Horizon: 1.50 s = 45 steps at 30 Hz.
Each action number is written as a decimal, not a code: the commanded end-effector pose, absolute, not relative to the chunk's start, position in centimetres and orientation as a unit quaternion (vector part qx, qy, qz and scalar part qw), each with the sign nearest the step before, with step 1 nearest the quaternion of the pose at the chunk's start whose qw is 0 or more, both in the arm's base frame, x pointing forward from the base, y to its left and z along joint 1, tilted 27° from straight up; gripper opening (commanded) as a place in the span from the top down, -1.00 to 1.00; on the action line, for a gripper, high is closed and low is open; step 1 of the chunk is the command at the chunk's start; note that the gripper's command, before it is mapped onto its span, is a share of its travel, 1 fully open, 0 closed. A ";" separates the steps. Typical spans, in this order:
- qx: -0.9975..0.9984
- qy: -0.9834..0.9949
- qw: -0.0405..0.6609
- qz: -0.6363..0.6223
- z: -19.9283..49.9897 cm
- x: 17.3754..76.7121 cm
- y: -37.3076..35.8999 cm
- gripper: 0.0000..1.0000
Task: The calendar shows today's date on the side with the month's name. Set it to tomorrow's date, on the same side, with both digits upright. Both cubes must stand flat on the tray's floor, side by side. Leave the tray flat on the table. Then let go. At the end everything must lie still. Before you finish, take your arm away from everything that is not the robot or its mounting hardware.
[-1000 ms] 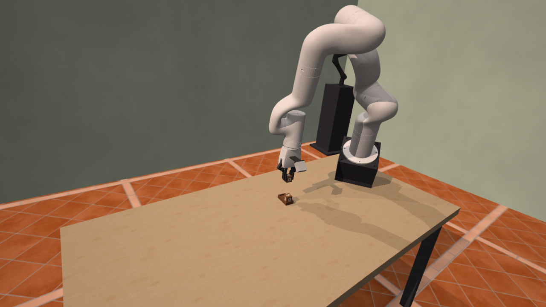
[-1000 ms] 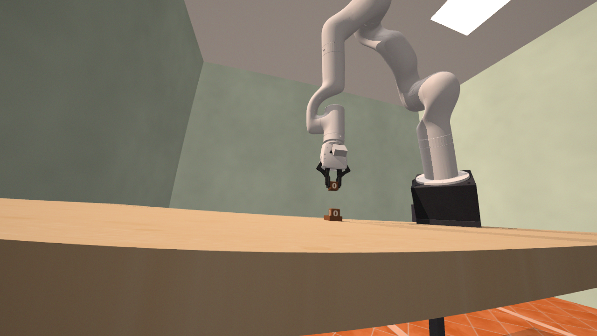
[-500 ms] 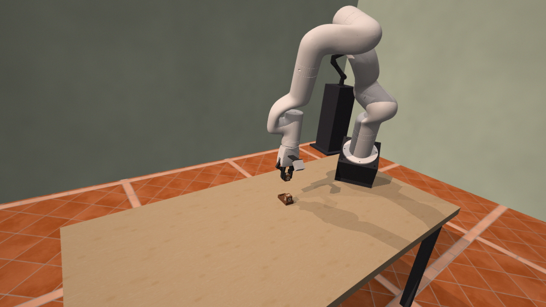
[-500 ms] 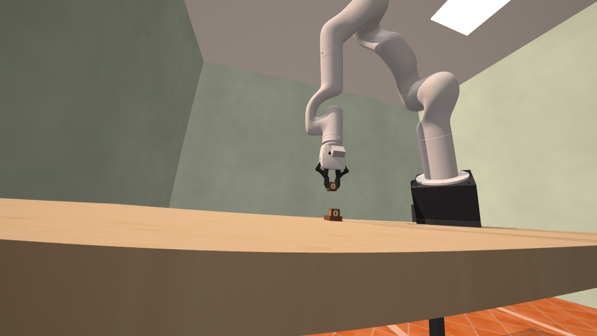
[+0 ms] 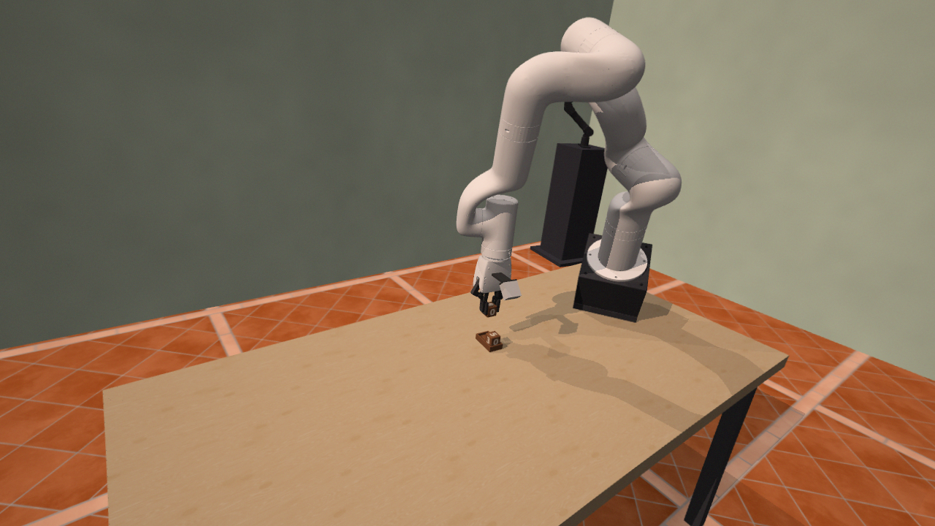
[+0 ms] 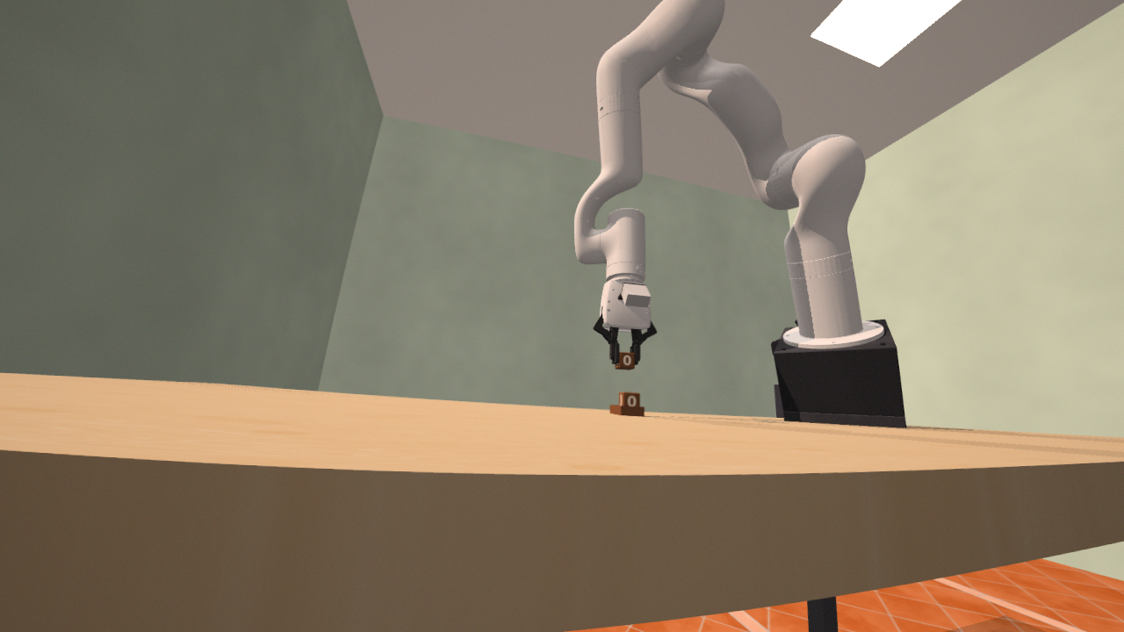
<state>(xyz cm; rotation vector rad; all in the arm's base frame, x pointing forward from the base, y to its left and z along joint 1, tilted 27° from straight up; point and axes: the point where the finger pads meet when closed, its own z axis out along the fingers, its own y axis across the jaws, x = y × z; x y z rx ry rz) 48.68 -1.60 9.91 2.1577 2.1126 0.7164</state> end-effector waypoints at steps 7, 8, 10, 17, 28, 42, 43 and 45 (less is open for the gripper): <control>0.695 0.680 0.021 0.232 6.9 50.0 -0.6 0.43; 0.695 0.680 0.021 0.232 6.9 50.0 -0.6 0.43; 0.695 0.680 0.021 0.232 6.7 50.1 -0.6 0.43; 0.695 0.680 0.021 0.232 6.2 50.3 -0.4 0.43; 0.695 0.680 0.021 0.232 6.2 50.3 -0.4 0.43; 0.695 0.680 0.021 0.232 6.2 50.3 -0.4 0.43; 0.695 0.680 0.021 0.232 6.2 50.3 -0.4 0.43; 0.695 0.680 0.021 0.232 6.2 50.3 -0.4 0.43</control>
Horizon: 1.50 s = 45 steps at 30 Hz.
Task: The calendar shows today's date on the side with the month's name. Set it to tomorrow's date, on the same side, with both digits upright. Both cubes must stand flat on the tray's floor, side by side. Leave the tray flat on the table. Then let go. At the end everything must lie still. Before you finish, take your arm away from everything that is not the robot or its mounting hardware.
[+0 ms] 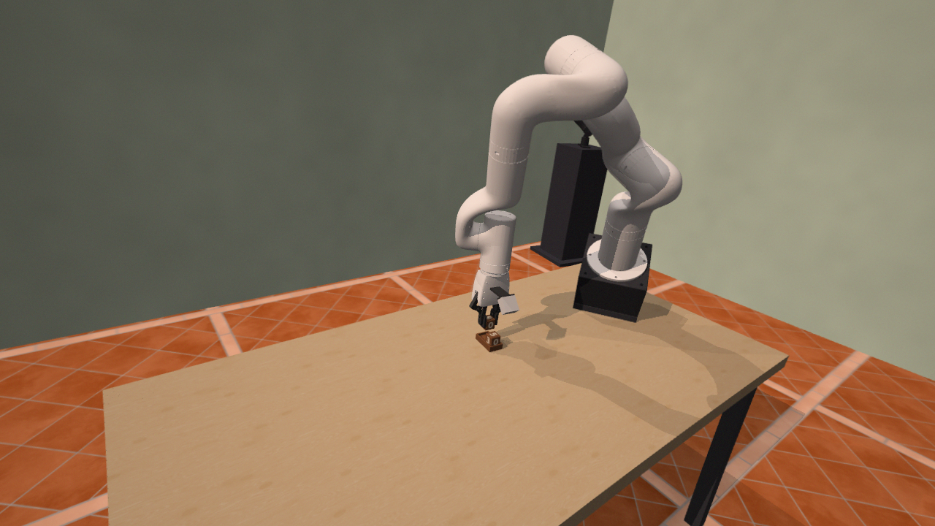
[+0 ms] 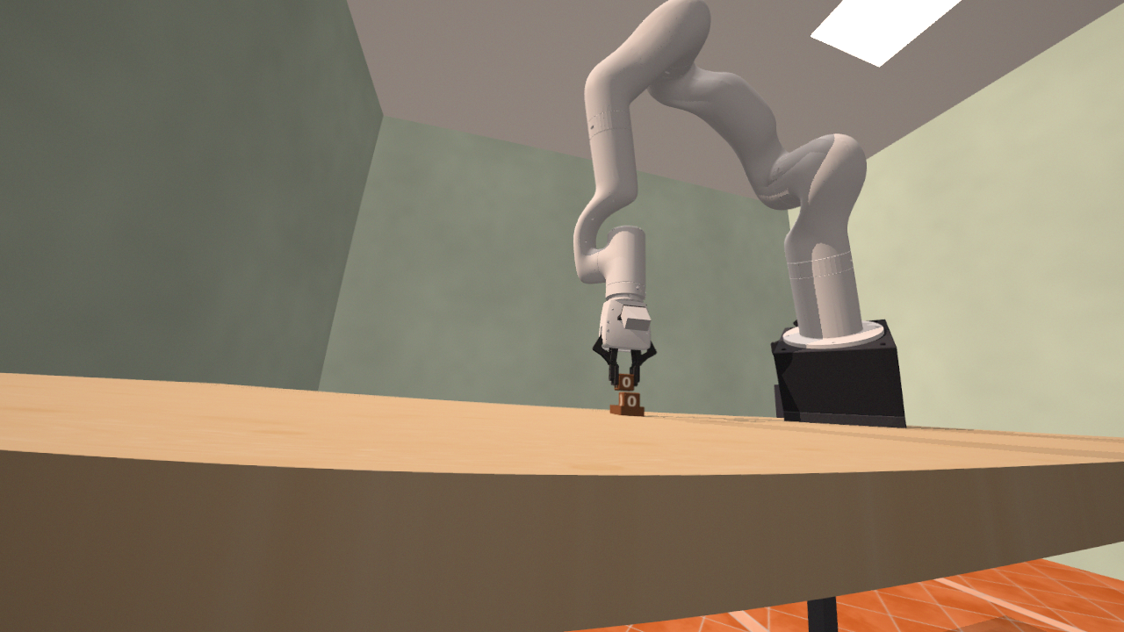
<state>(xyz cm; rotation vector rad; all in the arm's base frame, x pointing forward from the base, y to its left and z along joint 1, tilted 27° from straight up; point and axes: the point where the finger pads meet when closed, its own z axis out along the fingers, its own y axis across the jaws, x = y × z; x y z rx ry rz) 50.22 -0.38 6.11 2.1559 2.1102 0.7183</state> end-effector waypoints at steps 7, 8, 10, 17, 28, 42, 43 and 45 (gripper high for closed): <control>0.695 0.680 0.021 0.232 6.2 50.3 -0.4 0.43; 0.695 0.680 0.021 0.232 6.2 50.3 -0.4 0.43; 0.695 0.680 0.021 0.232 6.2 50.3 -0.4 0.43; 0.695 0.680 0.021 0.232 6.1 50.3 -0.4 0.43; 0.695 0.680 0.021 0.232 5.6 50.5 -0.2 0.43; 0.695 0.680 0.021 0.232 4.7 50.9 0.1 0.43; 0.695 0.680 0.021 0.232 4.6 50.9 0.1 0.43; 0.695 0.680 0.021 0.232 4.4 50.9 0.2 0.43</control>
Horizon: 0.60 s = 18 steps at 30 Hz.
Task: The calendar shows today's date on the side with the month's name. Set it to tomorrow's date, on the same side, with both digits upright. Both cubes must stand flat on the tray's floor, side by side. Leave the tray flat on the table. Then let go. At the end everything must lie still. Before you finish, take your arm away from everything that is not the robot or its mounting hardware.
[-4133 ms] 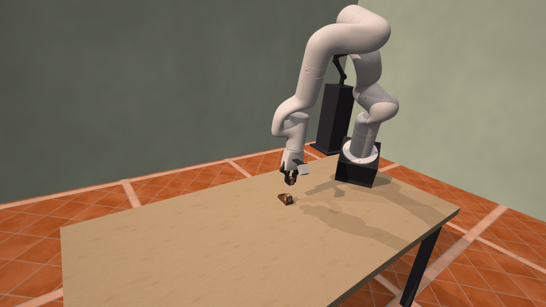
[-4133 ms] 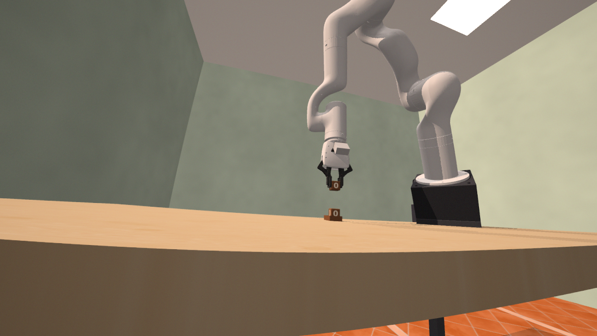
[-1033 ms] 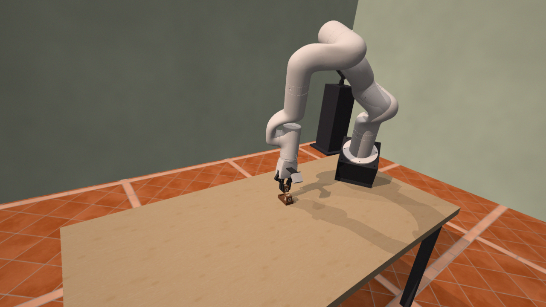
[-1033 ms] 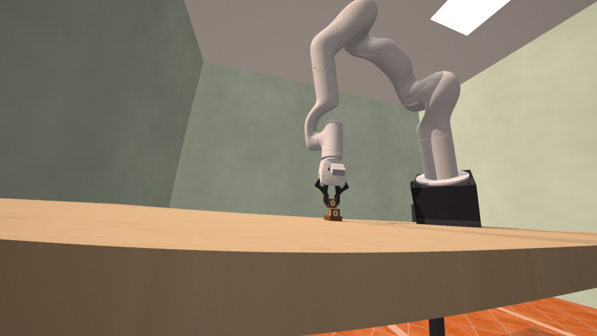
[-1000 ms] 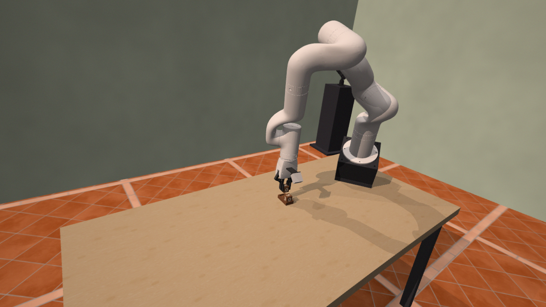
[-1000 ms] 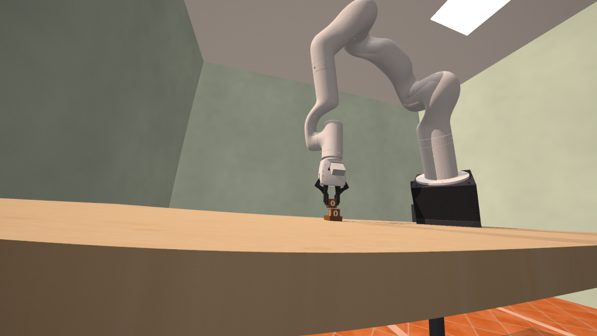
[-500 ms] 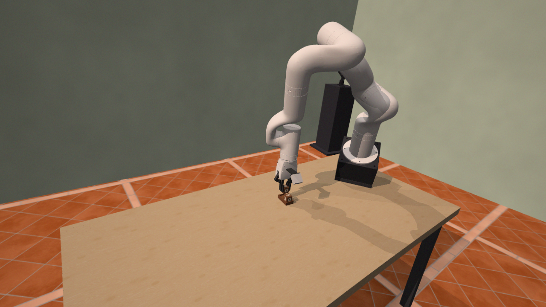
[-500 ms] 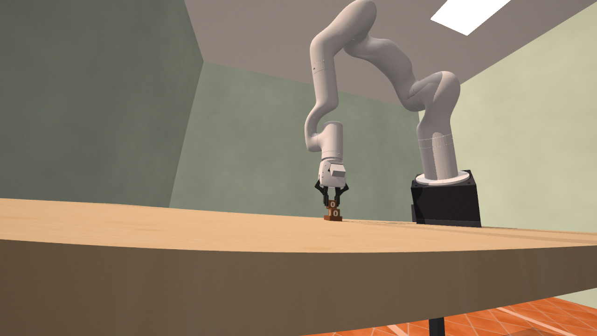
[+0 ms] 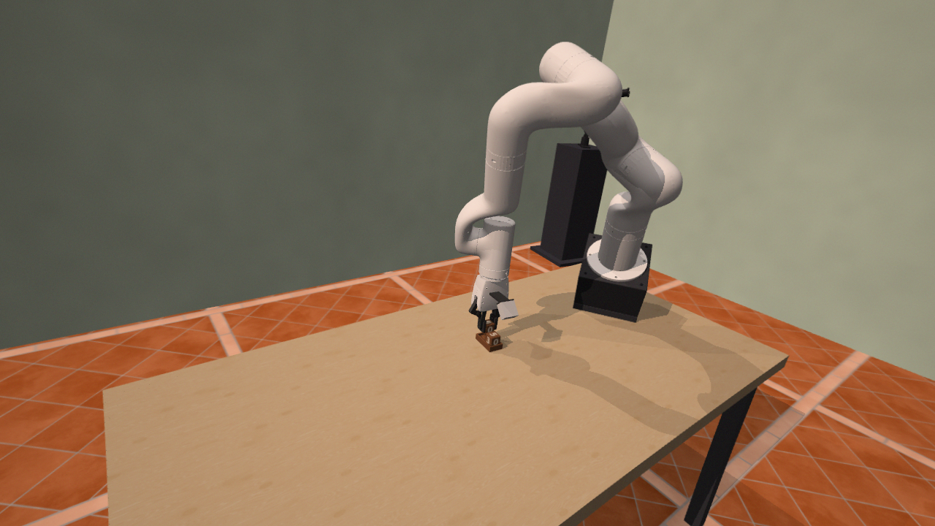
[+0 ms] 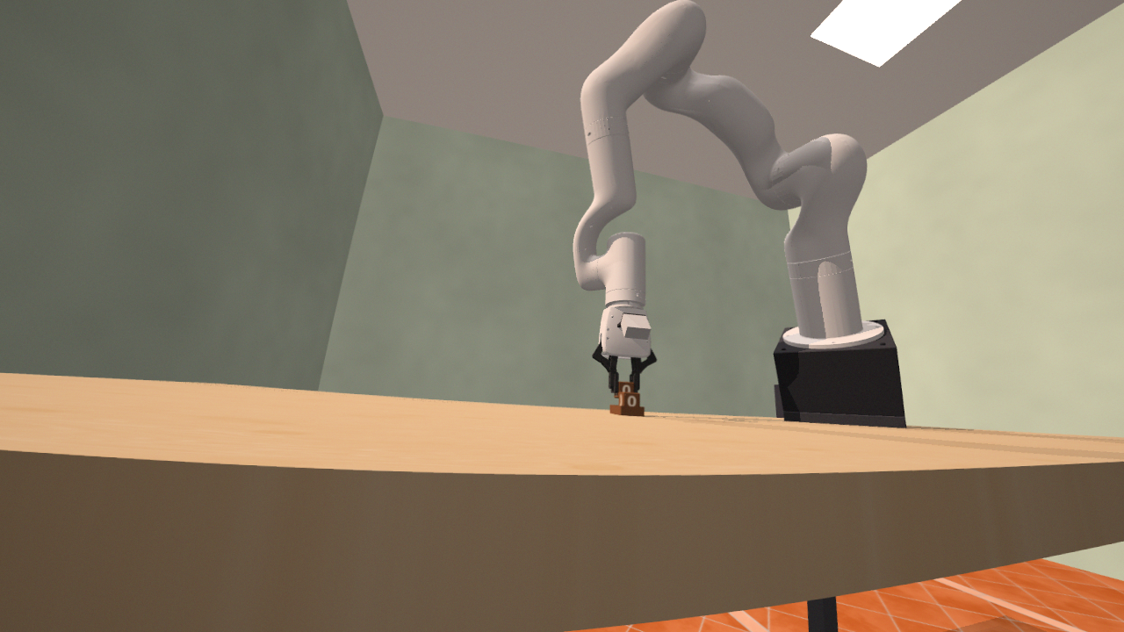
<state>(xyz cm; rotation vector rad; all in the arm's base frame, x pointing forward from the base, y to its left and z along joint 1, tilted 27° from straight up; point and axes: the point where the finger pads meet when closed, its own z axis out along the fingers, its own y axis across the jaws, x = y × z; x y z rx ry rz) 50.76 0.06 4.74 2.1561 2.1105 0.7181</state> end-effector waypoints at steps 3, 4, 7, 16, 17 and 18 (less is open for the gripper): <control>0.695 0.680 0.021 0.232 4.3 51.0 0.2 0.43; 0.695 0.680 0.021 0.232 4.3 51.0 0.2 0.43; 0.695 0.680 0.021 0.232 4.1 51.1 0.3 0.43; 0.695 0.680 0.021 0.232 3.9 51.2 0.3 0.43; 0.695 0.680 0.021 0.232 3.9 51.2 0.3 0.43; 0.695 0.680 0.021 0.232 3.9 51.2 0.3 0.43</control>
